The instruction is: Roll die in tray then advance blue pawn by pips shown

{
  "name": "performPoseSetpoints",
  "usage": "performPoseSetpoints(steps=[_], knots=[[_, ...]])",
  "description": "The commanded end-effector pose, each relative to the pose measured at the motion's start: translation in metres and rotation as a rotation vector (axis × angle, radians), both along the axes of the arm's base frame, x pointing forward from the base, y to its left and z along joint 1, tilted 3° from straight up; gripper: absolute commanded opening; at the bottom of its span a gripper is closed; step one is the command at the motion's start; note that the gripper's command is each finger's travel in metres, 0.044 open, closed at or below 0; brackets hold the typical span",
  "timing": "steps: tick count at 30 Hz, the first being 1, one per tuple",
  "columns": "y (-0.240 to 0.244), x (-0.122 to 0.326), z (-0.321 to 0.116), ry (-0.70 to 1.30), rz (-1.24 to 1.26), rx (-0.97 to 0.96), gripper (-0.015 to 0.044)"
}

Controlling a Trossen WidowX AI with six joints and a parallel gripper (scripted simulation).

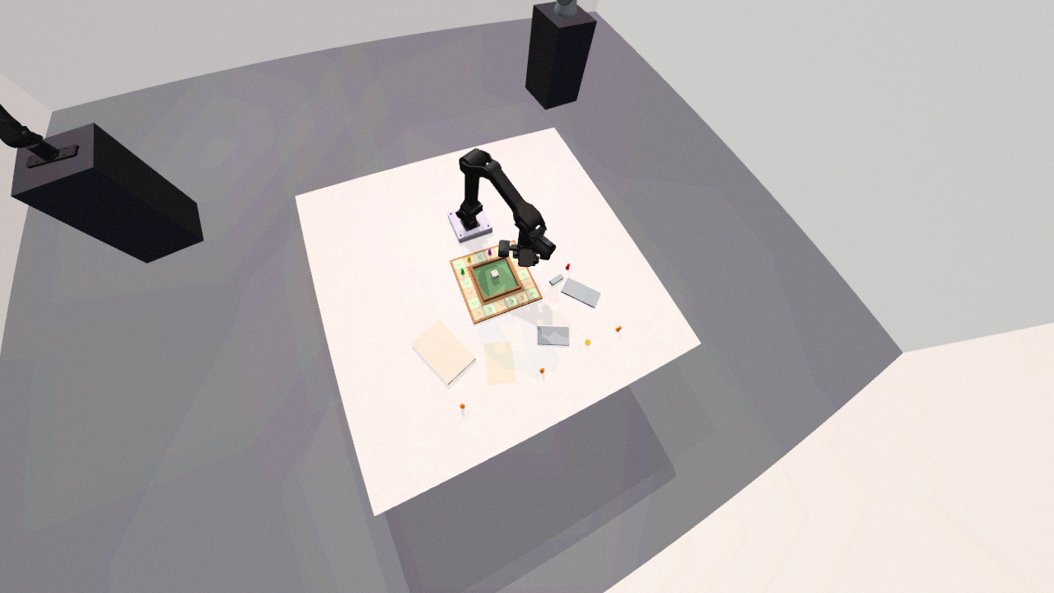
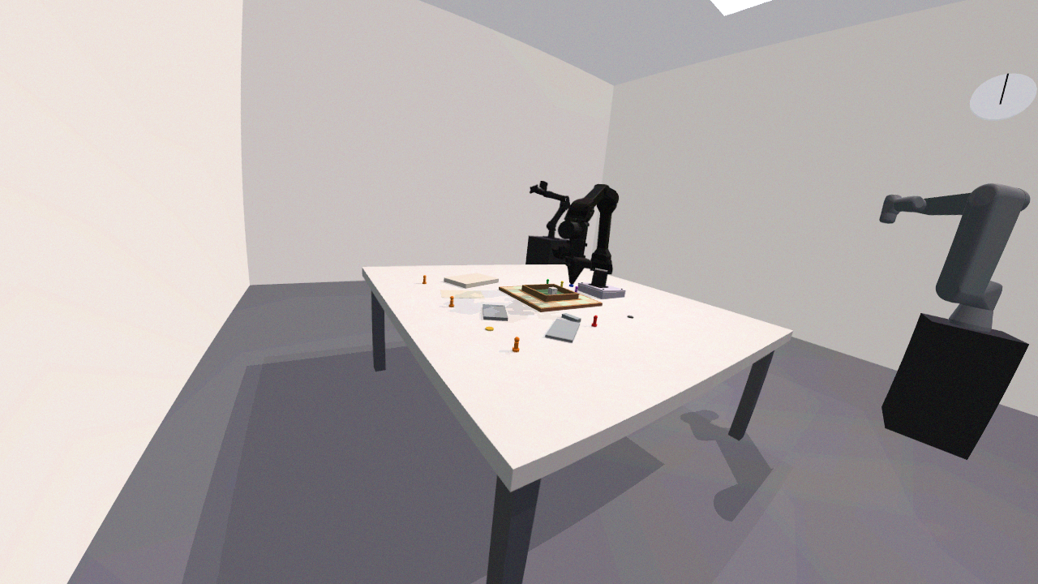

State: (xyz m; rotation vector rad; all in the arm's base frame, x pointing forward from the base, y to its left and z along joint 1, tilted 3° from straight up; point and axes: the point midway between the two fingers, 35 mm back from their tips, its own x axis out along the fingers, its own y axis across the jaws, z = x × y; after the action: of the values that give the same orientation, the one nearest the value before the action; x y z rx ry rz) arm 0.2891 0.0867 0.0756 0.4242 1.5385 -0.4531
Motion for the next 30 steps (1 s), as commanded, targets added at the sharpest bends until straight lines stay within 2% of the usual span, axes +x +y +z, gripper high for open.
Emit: performPoseSetpoints(steps=[1, 8, 15, 30], knots=[[0.003, -0.013, -0.007, 0.004, -0.003, 0.004, 0.0000], [0.004, -0.021, -0.017, 0.005, -0.003, 0.004, 0.0000], [0.004, -0.022, -0.046, 0.005, -0.003, 0.004, 0.0000], [0.004, -0.023, -0.060, 0.006, -0.003, 0.004, 0.0000]])
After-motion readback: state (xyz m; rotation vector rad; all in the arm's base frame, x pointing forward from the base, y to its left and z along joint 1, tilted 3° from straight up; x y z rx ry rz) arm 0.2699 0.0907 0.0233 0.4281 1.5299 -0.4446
